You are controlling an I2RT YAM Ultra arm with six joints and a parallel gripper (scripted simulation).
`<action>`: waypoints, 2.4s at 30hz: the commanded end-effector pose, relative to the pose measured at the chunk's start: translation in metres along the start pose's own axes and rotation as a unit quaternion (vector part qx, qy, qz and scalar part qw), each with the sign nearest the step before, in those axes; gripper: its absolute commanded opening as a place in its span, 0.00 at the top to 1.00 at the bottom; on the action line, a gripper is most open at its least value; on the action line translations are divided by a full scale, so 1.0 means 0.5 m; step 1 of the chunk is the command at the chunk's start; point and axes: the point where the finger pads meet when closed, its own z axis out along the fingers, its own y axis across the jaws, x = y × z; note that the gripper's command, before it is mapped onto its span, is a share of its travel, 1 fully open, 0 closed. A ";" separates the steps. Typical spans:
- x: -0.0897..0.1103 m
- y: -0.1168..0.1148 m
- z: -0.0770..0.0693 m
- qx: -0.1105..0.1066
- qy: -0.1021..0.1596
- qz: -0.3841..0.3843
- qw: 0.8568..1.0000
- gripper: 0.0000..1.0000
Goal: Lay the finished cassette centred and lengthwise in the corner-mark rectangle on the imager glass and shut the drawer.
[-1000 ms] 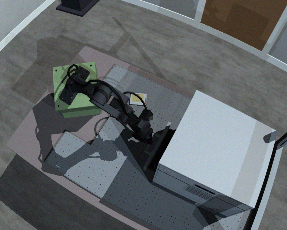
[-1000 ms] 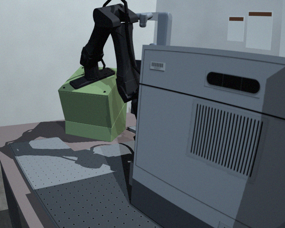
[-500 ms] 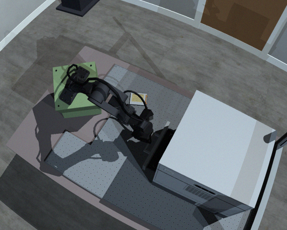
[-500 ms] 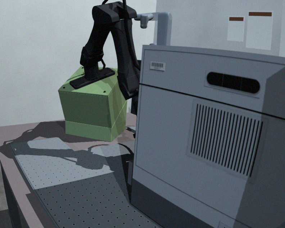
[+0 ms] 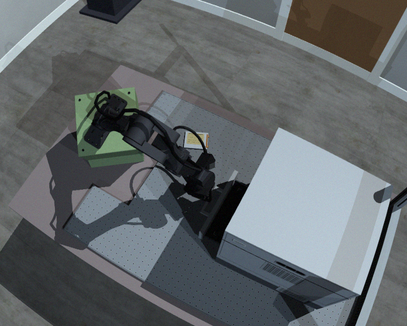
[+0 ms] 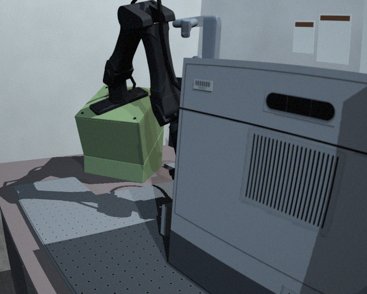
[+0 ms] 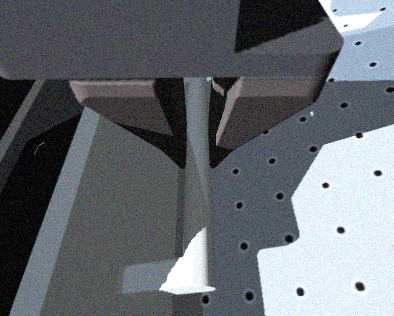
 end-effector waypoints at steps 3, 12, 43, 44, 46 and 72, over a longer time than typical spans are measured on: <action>0.000 0.032 -0.022 -0.018 0.001 0.001 1.000 1.00; 0.000 0.051 -0.032 -0.017 -0.002 0.002 1.000 1.00; -0.008 0.086 -0.035 -0.028 -0.006 -0.002 1.000 1.00; -0.008 0.086 -0.035 -0.028 -0.006 -0.002 1.000 1.00; -0.008 0.086 -0.035 -0.028 -0.006 -0.002 1.000 1.00; -0.006 0.096 -0.060 -0.084 -0.001 -0.003 0.996 1.00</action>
